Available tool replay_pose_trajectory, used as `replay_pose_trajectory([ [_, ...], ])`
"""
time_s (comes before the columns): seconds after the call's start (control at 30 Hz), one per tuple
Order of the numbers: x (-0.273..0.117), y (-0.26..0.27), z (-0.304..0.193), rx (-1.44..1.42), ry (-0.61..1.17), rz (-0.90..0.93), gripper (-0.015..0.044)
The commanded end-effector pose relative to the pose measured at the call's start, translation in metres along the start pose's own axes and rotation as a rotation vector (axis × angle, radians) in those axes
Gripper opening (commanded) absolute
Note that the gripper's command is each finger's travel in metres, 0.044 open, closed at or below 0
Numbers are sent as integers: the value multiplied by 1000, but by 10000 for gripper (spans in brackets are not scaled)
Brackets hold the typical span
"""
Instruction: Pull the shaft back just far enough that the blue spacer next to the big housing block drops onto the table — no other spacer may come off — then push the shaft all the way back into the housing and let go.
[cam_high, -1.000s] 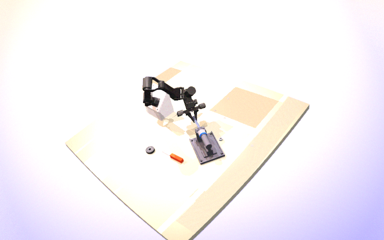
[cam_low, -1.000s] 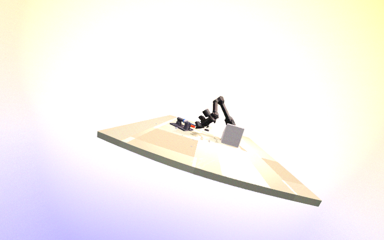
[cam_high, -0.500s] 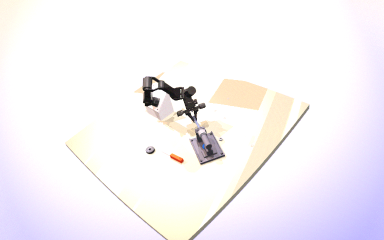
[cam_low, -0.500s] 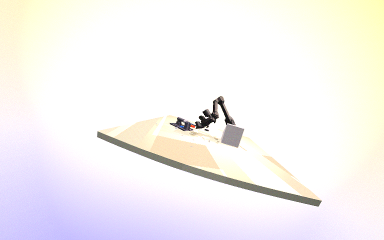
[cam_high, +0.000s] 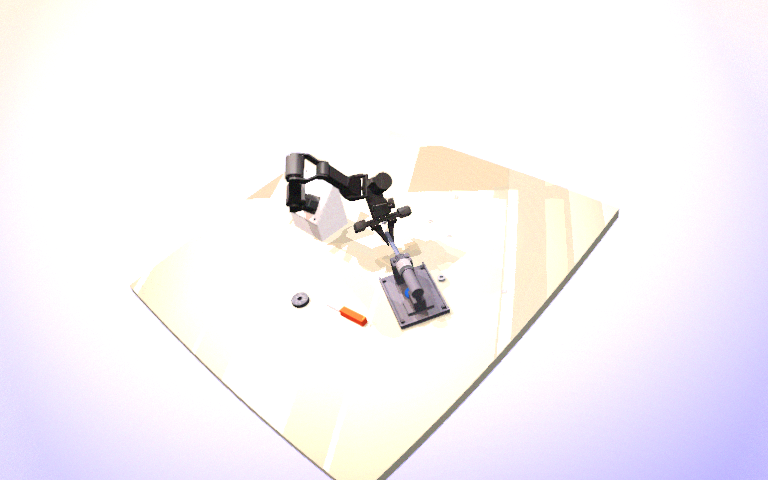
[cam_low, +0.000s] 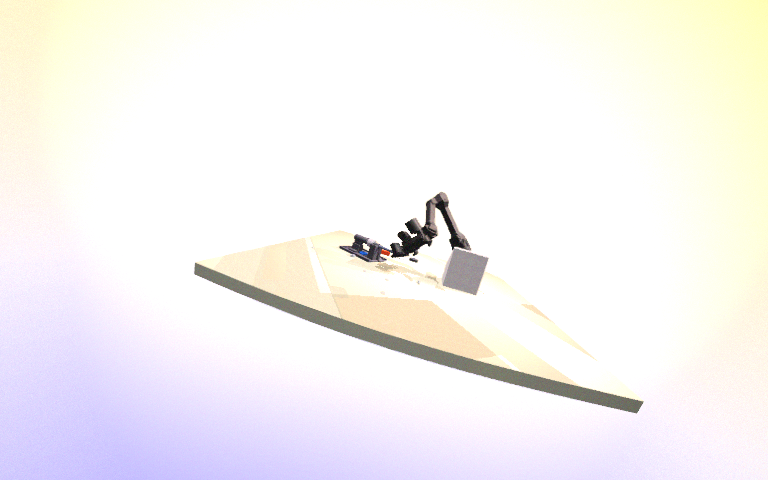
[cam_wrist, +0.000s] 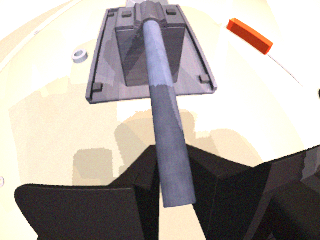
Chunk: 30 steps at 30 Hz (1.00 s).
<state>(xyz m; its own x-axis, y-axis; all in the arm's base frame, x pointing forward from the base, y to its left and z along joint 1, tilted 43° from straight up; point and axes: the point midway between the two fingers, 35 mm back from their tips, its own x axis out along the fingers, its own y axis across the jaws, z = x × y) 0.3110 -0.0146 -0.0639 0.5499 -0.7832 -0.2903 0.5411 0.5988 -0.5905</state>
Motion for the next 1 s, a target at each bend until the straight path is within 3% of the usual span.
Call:
replay_pose_trajectory([
  [0.0, 1, 0, 1, -1, -1, 0, 0],
  [0.97, 7, 0, 8, -1, -1, 0, 0],
])
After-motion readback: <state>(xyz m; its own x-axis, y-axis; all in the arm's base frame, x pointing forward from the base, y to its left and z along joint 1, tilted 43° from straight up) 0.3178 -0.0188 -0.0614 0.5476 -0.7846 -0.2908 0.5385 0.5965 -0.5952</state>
